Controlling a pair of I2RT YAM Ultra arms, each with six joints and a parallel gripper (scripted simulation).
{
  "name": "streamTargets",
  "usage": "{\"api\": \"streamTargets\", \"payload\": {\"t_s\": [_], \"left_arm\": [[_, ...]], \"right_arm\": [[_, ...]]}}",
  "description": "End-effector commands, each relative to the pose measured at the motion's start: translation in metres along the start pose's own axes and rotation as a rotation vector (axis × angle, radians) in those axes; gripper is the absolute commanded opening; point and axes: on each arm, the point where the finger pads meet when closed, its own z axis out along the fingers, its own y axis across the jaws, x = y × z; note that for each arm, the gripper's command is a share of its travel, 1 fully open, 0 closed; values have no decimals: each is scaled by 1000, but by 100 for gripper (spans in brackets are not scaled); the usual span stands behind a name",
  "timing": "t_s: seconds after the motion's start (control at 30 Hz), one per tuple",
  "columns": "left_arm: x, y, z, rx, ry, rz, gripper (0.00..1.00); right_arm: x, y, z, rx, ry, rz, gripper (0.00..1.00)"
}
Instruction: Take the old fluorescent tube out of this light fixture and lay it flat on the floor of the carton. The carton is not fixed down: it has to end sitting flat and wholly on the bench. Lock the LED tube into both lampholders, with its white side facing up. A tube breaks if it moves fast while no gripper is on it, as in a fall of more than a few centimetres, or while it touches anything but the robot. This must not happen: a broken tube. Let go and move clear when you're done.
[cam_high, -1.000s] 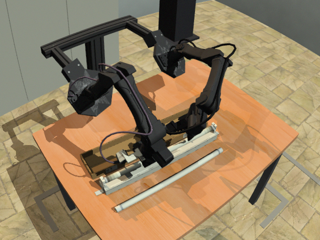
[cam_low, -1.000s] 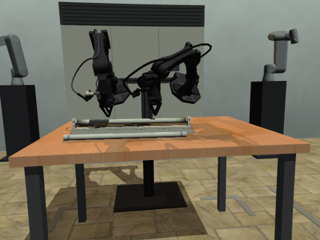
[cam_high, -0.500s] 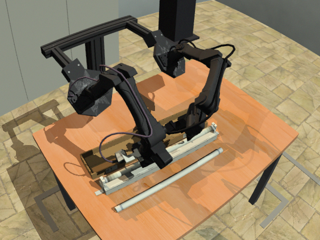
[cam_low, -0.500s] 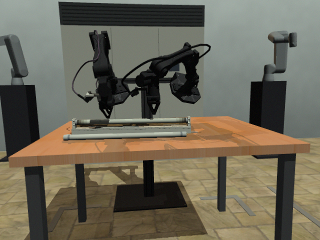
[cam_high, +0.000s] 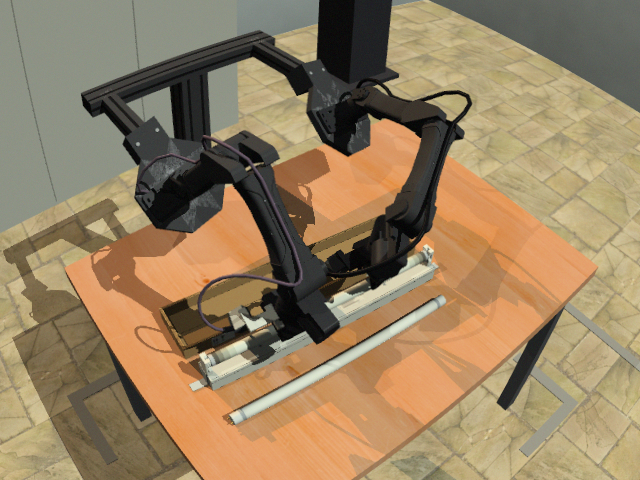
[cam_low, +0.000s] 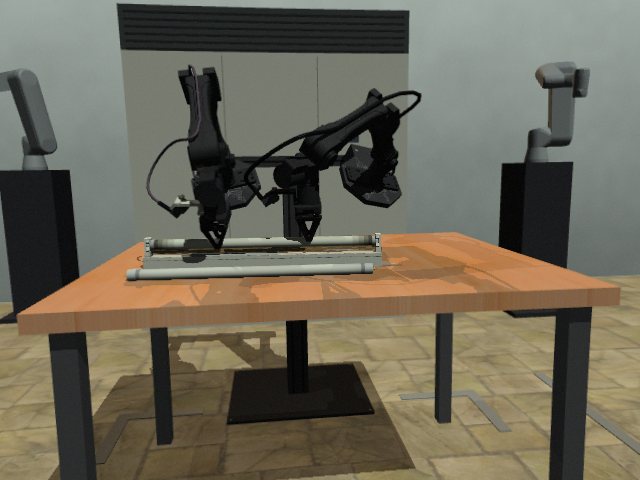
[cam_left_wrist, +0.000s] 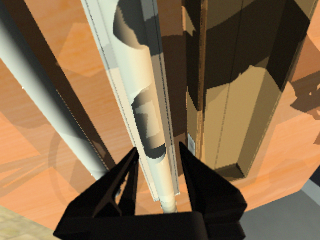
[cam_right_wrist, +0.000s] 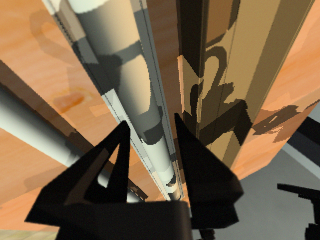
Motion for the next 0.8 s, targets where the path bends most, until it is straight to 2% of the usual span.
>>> {"api": "streamTargets", "payload": {"t_s": [0.0,0.07,0.1,0.17,0.2,0.27,0.4,0.47,0.6,0.63,0.77], "left_arm": [[-12,-7,5,2,-17,30,49],[-3,7,7,-22,-31,-1,49],[-1,9,8,-27,-35,-4,49],[-6,2,27,-6,-20,14,49],[-6,0,28,-2,-15,12,49],[-12,11,1,-39,-46,1,49],[-12,2,5,-11,-26,5,49],[-11,20,-12,-66,-64,-20,49],[-14,19,-10,-63,-63,-13,49],[-12,8,-1,-32,-38,6,11],[-15,16,-5,-64,-45,-8,11]], "right_arm": [[-7,1,7,2,-19,18,49],[2,6,7,-38,5,-6,49],[5,4,-4,-47,9,-11,49],[-1,5,-5,-47,6,8,49],[-4,3,-4,-42,-1,13,49],[-5,0,2,-6,-3,13,49],[-1,0,3,-4,1,1,49],[-1,0,3,-7,1,-1,49],[-2,0,3,-5,-1,2,49],[-2,0,3,-5,-1,2,49],[-1,0,4,-4,0,2,49]]}}
